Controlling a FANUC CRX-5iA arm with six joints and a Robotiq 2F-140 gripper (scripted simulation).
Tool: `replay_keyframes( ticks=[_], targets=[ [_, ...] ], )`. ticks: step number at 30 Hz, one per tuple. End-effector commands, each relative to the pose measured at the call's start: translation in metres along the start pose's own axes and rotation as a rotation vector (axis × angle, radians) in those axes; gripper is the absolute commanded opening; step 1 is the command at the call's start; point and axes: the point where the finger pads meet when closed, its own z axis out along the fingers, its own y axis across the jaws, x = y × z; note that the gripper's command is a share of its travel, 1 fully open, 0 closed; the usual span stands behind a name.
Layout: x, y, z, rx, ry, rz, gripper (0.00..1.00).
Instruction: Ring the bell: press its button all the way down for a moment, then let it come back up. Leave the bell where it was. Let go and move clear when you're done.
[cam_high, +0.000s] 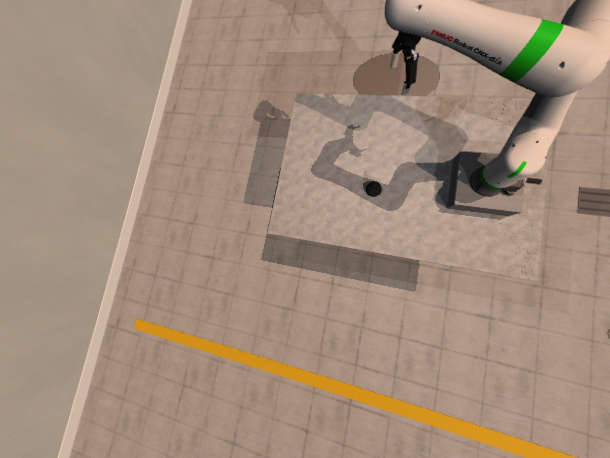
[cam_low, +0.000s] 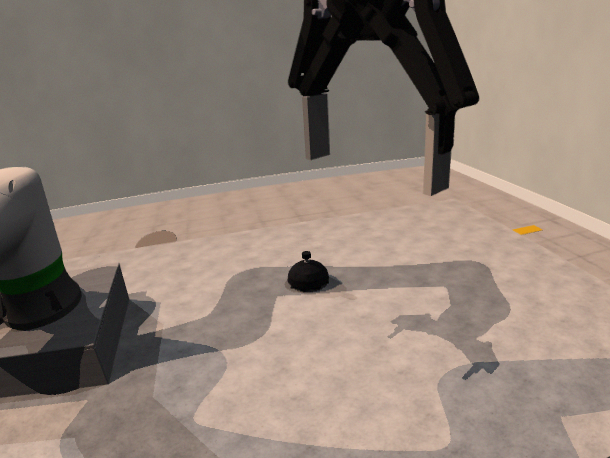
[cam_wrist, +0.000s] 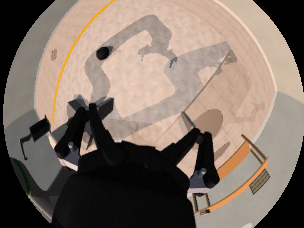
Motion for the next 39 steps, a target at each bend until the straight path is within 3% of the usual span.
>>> replay_keyframes(
  ticks=[1, 9, 10, 17, 24, 26, 27, 39],
  targets=[
    [0.031, -0.022, 0.017, -0.009, -0.006, 0.019, 1.00],
    [0.064, -0.053, 0.038, -0.014, -0.013, 0.037, 1.00],
    [0.079, -0.070, 0.048, -0.017, -0.016, 0.046, 1.00],
    [0.109, -0.109, 0.072, -0.024, -0.022, 0.066, 1.00],
    [0.136, -0.154, 0.097, -0.033, -0.027, 0.086, 1.00],
    [0.136, -0.154, 0.097, -0.033, -0.027, 0.086, 1.00],
    [0.145, -0.173, 0.108, -0.036, -0.028, 0.094, 1.00],
    [0.171, -0.254, 0.150, -0.053, -0.031, 0.126, 1.00]
  ],
)
